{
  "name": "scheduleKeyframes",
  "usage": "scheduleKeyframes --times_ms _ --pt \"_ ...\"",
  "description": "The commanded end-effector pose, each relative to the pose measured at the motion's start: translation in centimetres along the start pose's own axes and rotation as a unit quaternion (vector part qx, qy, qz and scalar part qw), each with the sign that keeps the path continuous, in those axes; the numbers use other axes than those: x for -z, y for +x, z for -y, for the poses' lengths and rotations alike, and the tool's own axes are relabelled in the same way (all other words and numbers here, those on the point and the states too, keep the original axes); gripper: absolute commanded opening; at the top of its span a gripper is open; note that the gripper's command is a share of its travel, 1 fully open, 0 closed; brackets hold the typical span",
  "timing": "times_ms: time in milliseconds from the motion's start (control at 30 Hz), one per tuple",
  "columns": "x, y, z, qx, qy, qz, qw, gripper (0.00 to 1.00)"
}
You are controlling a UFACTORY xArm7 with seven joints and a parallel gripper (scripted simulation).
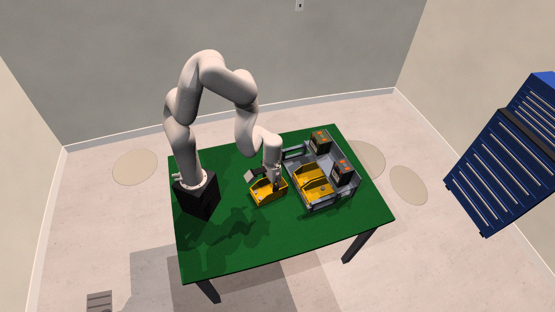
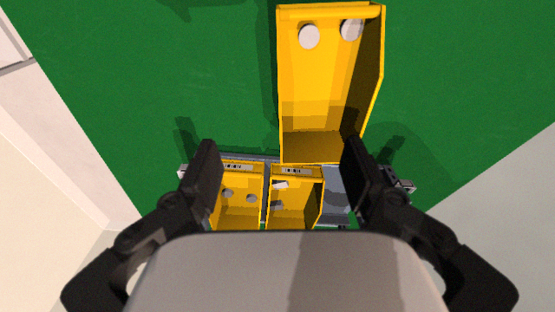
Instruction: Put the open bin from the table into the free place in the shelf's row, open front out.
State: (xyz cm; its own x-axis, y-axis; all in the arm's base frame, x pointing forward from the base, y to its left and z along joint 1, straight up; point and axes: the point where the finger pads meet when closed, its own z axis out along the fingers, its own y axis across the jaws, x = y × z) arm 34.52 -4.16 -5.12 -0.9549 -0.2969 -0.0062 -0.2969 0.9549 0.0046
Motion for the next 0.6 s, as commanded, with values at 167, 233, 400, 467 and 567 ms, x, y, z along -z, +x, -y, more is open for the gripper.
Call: scheduleKeyframes --times_ms 167,233,400,467,567 --pt "0.08 -0.11 0.05 0.0 0.0 0.001 1.0 1.0" --pt "0.18 -0.11 0.05 0.0 0.0 0.001 1.0 1.0" --pt "0.33 -0.12 0.05 0.0 0.0 0.001 1.0 1.0" --pt "0.33 -0.12 0.05 0.0 0.0 0.001 1.0 1.0" --pt "0.33 -0.12 0.05 0.0 0.0 0.001 1.0 1.0"
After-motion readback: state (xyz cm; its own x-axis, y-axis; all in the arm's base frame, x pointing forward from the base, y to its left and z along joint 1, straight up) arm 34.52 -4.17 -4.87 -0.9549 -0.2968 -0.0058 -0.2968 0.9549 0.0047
